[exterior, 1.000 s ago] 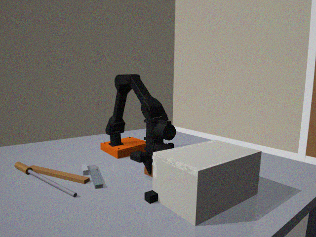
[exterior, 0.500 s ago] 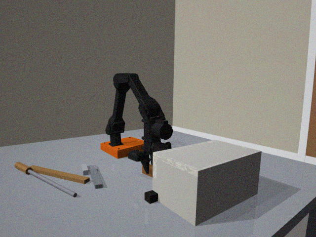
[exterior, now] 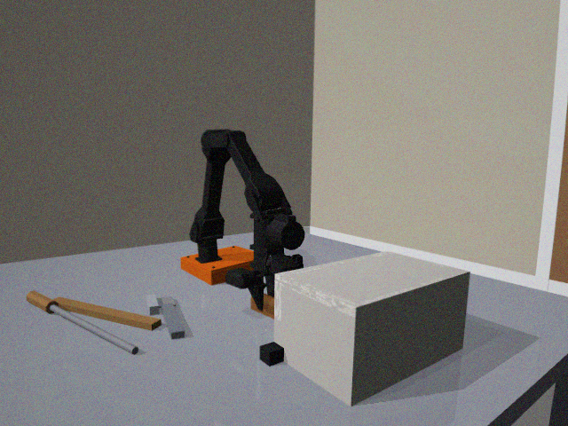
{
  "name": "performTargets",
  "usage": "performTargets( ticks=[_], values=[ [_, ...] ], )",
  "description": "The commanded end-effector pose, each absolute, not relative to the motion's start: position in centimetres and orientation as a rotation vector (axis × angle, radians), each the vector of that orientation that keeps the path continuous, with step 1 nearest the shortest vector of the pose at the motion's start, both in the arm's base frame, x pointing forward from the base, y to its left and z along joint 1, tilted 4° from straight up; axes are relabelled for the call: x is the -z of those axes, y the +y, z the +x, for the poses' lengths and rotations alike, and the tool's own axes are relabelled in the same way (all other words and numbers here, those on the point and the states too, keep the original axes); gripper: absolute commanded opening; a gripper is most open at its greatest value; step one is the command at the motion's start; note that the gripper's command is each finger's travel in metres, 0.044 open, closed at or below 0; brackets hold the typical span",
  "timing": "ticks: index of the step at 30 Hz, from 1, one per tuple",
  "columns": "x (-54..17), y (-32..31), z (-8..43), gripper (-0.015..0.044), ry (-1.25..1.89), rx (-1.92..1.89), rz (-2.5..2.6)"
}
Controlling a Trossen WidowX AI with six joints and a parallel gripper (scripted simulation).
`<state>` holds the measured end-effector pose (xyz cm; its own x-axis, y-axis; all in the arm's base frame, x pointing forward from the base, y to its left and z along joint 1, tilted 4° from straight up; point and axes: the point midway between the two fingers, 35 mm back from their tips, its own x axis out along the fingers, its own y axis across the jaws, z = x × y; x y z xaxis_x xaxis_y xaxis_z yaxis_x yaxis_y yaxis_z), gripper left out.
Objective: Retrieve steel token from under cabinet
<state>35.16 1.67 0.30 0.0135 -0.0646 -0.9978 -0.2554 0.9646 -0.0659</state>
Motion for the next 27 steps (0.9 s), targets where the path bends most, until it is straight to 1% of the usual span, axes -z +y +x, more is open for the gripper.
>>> performTargets(
  ticks=[1, 27],
  values=[
    [-0.2, 1.5, 34.5, 0.0, 1.558, -0.154, -0.257],
    [-0.2, 0.7, 31.9, 0.0, 1.561, -0.154, -0.257]
  ],
)
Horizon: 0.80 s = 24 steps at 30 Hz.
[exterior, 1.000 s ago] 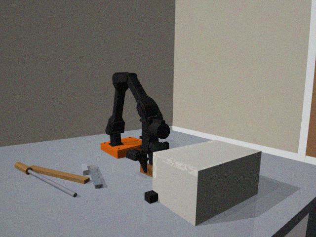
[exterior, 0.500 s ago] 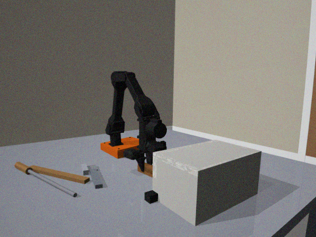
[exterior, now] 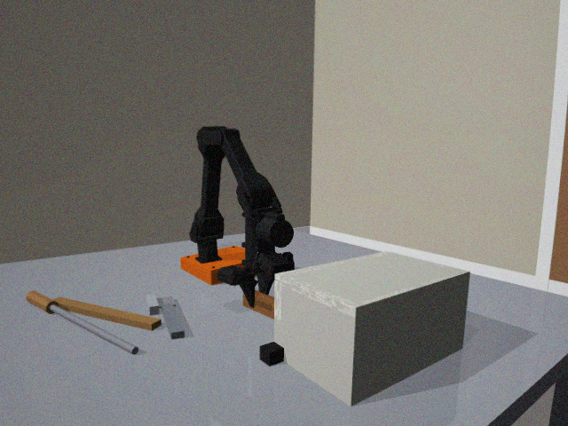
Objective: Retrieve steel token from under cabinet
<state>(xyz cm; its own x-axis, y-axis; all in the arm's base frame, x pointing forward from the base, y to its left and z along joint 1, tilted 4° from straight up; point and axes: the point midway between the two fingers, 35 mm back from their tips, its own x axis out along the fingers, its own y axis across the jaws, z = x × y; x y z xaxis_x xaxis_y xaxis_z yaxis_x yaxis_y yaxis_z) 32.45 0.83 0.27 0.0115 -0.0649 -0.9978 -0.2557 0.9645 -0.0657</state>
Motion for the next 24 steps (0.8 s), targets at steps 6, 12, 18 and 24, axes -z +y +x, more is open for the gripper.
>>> performTargets(
  ticks=[6, 12, 18, 24],
  values=[
    [-0.2, 0.5, 31.2, 0.0, 1.561, -0.154, -0.258],
    [-0.2, 0.3, 30.6, 0.0, 1.562, -0.154, -0.258],
    [-0.2, 0.1, 29.9, 0.0, 1.562, -0.154, -0.258],
    [-0.2, -0.1, 29.3, 0.0, 1.563, -0.154, -0.258]
  ],
)
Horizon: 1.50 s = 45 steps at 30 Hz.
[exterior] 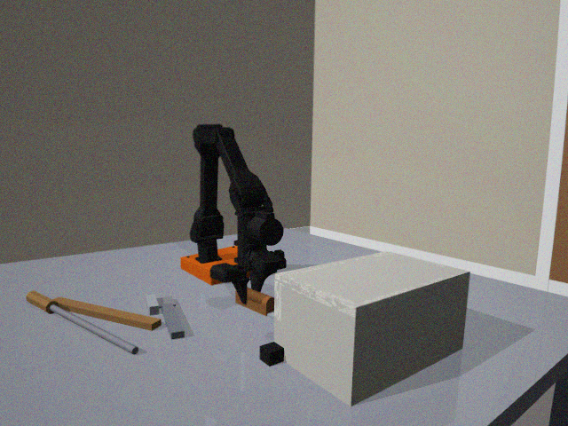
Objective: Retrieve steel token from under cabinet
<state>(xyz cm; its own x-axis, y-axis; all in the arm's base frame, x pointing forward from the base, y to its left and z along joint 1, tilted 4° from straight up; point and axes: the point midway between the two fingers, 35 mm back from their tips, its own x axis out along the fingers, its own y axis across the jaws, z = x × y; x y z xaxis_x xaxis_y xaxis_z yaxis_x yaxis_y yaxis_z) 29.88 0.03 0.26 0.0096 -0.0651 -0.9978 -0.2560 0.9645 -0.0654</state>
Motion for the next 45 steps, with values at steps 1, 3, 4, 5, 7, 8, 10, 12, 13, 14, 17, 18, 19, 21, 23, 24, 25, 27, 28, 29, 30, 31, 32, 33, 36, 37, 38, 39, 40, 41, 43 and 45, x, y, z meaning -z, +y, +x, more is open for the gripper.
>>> performTargets(
  ticks=[1, 3, 4, 5, 7, 8, 10, 12, 13, 14, 17, 18, 19, 21, 23, 24, 25, 27, 28, 29, 30, 31, 32, 33, 36, 37, 38, 39, 40, 41, 43, 45],
  values=[
    [-0.2, -0.2, 29.2, 0.0, 1.563, -0.154, -0.258],
    [-0.2, -0.2, 28.9, 0.0, 1.563, -0.154, -0.258],
    [-0.2, -0.3, 28.8, 0.0, 1.563, -0.154, -0.258],
    [-0.2, -0.3, 28.7, 0.0, 1.563, -0.154, -0.258],
    [-0.2, -0.4, 28.5, 0.0, 1.564, -0.154, -0.258],
    [-0.2, -0.4, 28.4, 0.0, 1.564, -0.153, -0.258],
    [-0.2, -0.5, 28.1, 0.0, 1.564, -0.153, -0.258],
    [-0.2, -0.5, 27.9, 0.0, 1.564, -0.153, -0.258],
    [-0.2, -0.6, 27.8, 0.0, 1.564, -0.153, -0.258],
    [-0.2, -0.6, 27.7, 0.0, 1.564, -0.153, -0.258],
    [-0.2, -0.7, 27.3, 0.0, 1.565, -0.153, -0.258],
    [-0.2, -0.8, 27.2, 0.0, 1.565, -0.153, -0.258],
    [-0.2, -0.8, 27.1, 0.0, 1.565, -0.153, -0.258],
    [-0.2, -0.9, 26.9, 0.0, 1.565, -0.153, -0.258],
    [-0.2, -0.9, 26.6, 0.0, 1.565, -0.153, -0.258],
    [-0.2, -1.0, 26.5, 0.0, 1.565, -0.153, -0.258],
    [-0.2, -1.0, 26.4, 0.0, 1.565, -0.153, -0.258],
    [-0.2, -1.1, 26.2, 0.0, 1.566, -0.153, -0.259],
    [-0.2, -1.1, 26.0, 0.0, 1.566, -0.153, -0.259],
    [-0.2, -1.2, 25.9, 0.0, 1.566, -0.153, -0.259],
    [-0.2, -1.2, 25.8, 0.0, 1.566, -0.153, -0.259],
    [-0.2, -1.2, 25.7, 0.0, 1.566, -0.153, -0.259],
    [-0.2, -1.3, 25.5, 0.0, 1.566, -0.153, -0.259],
    [-0.2, -1.3, 25.4, 0.0, 1.566, -0.153, -0.259],
    [-0.2, -1.4, 25.1, 0.0, 1.567, -0.153, -0.259],
    [-0.2, -1.5, 24.9, 0.0, 1.567, -0.153, -0.259],
    [-0.2, -1.5, 24.8, 0.0, 1.567, -0.153, -0.259],
    [-0.2, -1.5, 24.7, 0.0, 1.567, -0.153, -0.259],
    [-0.2, -1.6, 24.6, 0.0, 1.567, -0.153, -0.259],
    [-0.2, -1.6, 24.4, 0.0, 1.567, -0.153, -0.259],
    [-0.2, -1.7, 24.2, 0.0, 1.567, -0.153, -0.259],
    [-0.2, -1.8, 23.9, 0.0, 1.568, -0.153, -0.259]
  ],
)
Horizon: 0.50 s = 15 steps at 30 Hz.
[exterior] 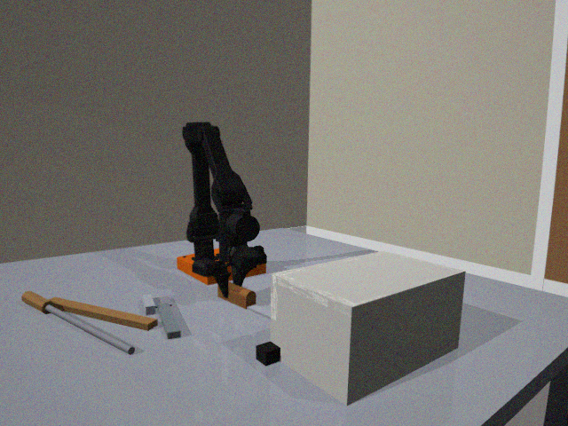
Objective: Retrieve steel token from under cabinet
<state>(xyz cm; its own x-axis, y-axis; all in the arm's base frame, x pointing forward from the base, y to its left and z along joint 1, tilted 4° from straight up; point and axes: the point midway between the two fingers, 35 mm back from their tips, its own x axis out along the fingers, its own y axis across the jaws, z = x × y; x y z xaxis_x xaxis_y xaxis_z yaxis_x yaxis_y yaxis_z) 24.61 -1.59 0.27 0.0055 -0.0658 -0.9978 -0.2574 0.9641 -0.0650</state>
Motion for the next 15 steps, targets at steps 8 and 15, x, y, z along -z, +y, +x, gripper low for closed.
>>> performTargets(
  ticks=[8, 15],
  values=[
    [-0.28, -1.83, 24.01, 0.0, 1.564, -0.154, -0.258],
    [-0.38, -2.35, 24.09, 0.0, 1.564, -0.172, -0.277]
  ],
)
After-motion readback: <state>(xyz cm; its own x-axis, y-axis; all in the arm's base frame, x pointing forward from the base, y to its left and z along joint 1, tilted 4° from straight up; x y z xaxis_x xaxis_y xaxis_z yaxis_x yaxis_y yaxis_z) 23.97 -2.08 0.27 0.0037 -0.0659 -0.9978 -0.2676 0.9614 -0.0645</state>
